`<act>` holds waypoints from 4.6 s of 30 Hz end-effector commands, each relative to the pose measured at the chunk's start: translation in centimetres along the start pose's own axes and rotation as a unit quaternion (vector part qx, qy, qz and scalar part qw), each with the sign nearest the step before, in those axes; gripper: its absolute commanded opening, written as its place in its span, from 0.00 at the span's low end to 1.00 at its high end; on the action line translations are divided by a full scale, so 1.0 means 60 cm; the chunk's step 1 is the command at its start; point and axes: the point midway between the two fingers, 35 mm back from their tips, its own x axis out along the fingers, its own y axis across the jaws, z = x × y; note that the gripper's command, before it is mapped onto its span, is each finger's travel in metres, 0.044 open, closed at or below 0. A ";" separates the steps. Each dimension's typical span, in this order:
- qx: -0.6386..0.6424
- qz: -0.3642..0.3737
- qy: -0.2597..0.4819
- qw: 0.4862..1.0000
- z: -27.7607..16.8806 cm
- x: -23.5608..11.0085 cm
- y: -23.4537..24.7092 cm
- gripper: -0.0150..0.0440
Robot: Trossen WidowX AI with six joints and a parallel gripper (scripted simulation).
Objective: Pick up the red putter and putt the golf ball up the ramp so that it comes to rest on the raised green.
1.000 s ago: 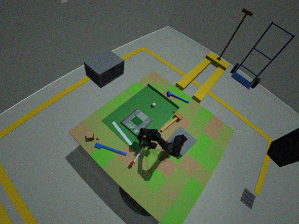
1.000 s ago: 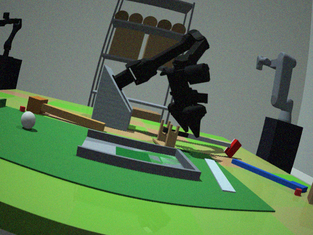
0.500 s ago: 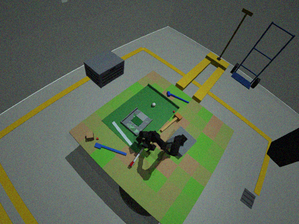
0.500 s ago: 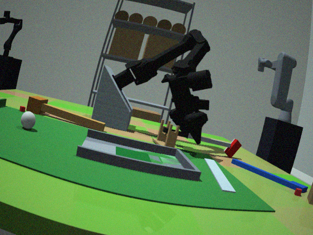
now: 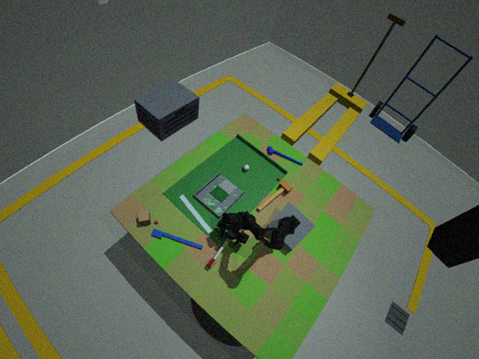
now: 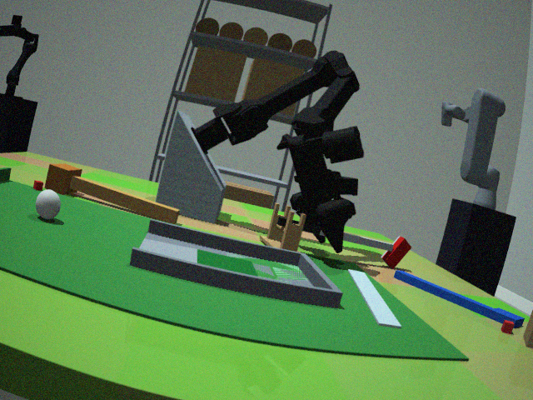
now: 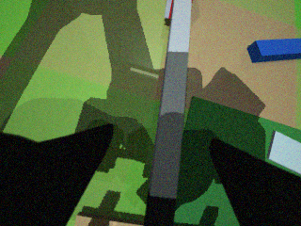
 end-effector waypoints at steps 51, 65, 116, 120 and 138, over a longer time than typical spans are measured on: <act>0.000 0.000 0.002 1.000 0.083 -0.144 -0.002 0.25; 0.070 -0.058 0.062 0.994 0.014 -0.168 -0.065 0.25; 0.492 -0.262 0.136 0.819 -0.408 -0.486 -0.180 0.25; 0.531 -0.271 0.131 0.792 -0.440 -0.507 -0.167 0.25; 0.630 -0.300 0.109 0.709 -0.584 -0.591 -0.088 0.25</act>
